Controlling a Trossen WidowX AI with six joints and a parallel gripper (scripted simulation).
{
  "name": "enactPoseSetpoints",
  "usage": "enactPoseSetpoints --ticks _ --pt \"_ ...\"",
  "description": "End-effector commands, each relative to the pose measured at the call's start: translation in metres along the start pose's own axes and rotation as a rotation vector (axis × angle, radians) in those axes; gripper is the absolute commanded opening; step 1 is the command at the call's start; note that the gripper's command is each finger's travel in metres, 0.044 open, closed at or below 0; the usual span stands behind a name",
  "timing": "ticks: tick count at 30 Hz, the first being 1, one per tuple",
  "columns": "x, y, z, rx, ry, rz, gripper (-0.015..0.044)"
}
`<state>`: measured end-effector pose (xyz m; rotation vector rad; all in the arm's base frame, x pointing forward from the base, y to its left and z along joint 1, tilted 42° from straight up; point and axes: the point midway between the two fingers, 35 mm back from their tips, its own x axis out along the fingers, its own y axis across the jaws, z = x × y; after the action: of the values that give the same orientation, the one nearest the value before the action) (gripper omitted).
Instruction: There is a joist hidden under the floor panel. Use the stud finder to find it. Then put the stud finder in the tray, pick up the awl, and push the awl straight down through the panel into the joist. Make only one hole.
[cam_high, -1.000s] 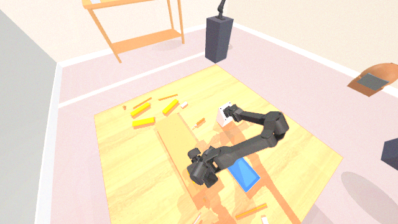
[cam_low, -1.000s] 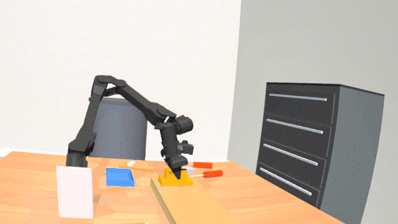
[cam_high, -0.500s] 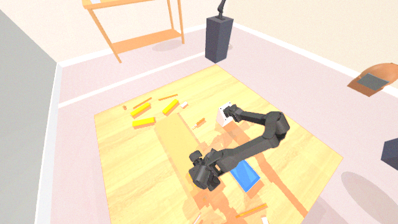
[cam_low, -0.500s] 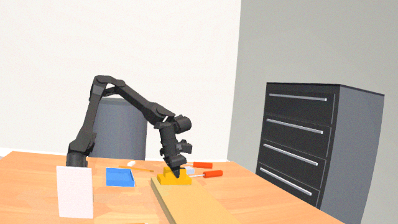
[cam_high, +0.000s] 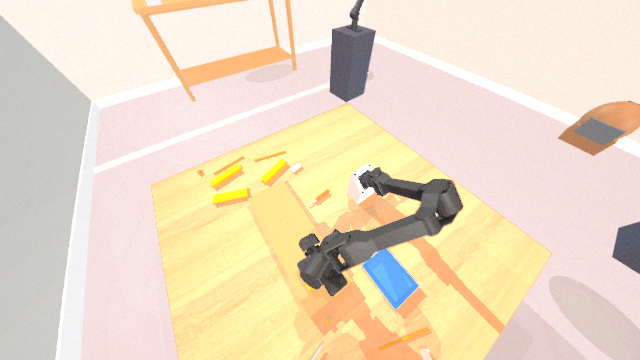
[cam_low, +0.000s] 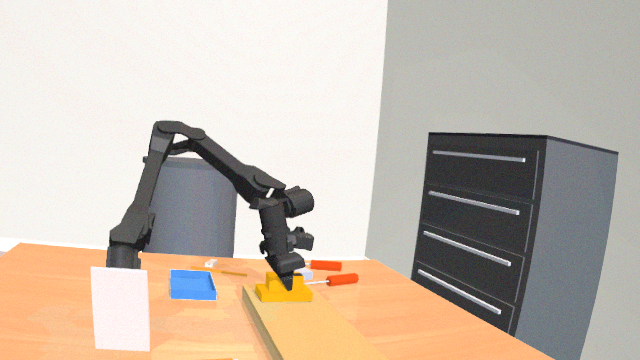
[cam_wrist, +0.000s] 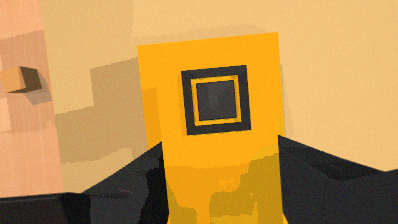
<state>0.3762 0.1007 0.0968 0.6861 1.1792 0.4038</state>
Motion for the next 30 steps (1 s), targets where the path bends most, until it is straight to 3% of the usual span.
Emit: enactPoseSetpoints --ticks 1,30 --pt "0.000 -0.018 -0.001 0.002 0.002 -0.003 0.0000" --pt "0.000 -0.122 -0.002 0.001 0.002 -0.008 0.0000"
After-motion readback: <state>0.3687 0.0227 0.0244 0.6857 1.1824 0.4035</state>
